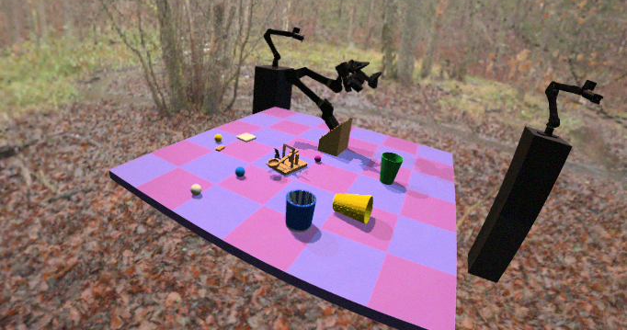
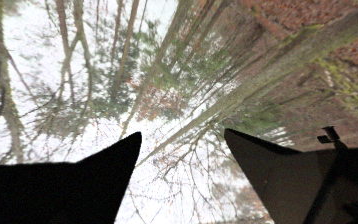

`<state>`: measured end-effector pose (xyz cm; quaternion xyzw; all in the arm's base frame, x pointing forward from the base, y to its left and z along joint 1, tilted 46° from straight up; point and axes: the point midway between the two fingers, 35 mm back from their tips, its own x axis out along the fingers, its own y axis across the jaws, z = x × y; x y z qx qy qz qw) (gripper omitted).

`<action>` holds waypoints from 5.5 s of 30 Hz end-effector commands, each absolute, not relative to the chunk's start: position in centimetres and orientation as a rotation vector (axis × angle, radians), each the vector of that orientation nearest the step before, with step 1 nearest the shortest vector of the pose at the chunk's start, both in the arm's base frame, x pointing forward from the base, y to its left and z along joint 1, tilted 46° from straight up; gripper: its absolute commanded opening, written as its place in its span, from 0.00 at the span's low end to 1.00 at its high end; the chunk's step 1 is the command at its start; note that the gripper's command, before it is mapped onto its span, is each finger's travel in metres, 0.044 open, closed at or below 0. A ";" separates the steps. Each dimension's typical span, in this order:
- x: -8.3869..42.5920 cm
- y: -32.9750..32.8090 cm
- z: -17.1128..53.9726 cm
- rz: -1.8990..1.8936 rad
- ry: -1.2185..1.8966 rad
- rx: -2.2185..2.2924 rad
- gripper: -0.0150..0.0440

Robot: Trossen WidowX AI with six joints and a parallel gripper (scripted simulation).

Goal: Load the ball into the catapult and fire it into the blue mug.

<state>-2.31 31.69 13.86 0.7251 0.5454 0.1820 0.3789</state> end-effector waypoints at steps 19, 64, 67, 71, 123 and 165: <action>6.8 33.6 10.7 0.314 0.972 1.450 1.00; 29.8 18.3 6.0 -0.443 0.791 0.198 1.00; 30.6 16.6 5.9 -0.488 0.829 0.124 1.00; 31.5 14.3 5.9 -0.544 0.888 0.027 1.00; 32.1 -4.1 2.6 -0.764 1.378 -0.454 1.00; 31.9 -2.6 4.0 -0.765 1.380 -0.446 0.25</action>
